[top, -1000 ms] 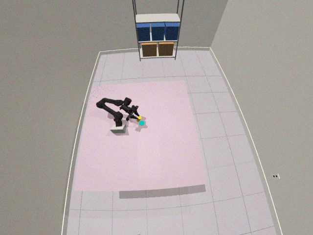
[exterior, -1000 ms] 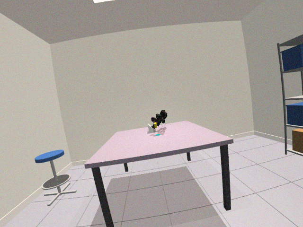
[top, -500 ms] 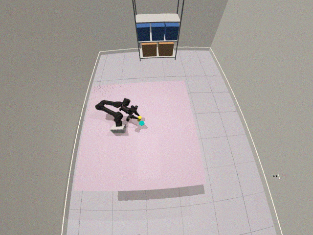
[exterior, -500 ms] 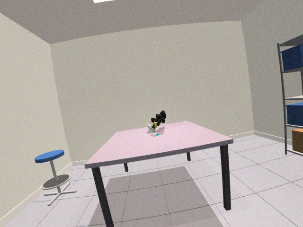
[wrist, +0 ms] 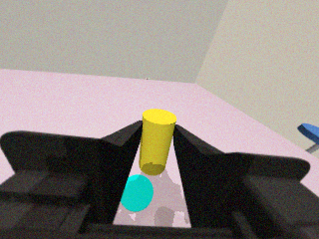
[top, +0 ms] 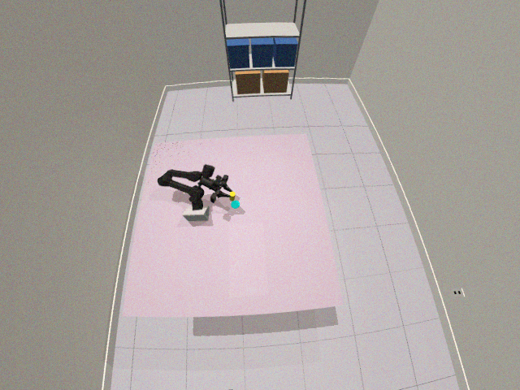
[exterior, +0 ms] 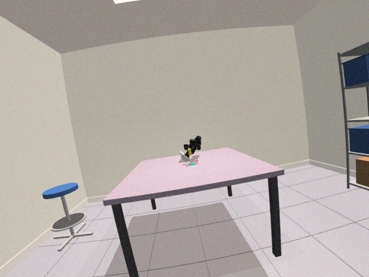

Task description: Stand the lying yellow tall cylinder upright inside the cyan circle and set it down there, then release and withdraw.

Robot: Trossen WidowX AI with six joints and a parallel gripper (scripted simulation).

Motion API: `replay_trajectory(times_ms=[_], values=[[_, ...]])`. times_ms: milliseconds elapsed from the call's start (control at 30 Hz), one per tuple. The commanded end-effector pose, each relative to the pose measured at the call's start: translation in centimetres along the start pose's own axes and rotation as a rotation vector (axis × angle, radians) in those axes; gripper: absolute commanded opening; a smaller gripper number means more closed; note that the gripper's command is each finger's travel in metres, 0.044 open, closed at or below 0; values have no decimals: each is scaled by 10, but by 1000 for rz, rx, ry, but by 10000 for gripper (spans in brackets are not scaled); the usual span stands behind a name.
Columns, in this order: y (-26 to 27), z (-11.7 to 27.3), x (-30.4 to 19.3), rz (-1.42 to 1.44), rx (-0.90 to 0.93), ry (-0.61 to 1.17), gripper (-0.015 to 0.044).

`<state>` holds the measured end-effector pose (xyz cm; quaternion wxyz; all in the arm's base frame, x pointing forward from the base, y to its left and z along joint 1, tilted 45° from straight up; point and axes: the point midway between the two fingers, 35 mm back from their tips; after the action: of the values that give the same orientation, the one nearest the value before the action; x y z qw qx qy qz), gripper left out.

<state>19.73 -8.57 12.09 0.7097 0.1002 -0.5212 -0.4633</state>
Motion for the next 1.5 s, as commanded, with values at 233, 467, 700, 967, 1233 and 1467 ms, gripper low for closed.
replay_trajectory(times_ms=[233,467,700,967,1233,1467], values=[[1,0,2,-45,50,-73,105],[2,0,3,-74,81,-111,105],[2,0,3,-76,84,-115,105],[2,0,3,-76,84,-115,105],[2,-4,-3,-81,72,-99,105],[3,-10,-14,-91,48,-75,105]])
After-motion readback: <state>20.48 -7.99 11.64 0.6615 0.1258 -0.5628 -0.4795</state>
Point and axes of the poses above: the point midway between the two fingers, 35 mm back from their tips, its own z axis back along the fingers, its own y axis across the jaws, x = y × z, and after that the axes turned 4 degrees about -z, right-handed
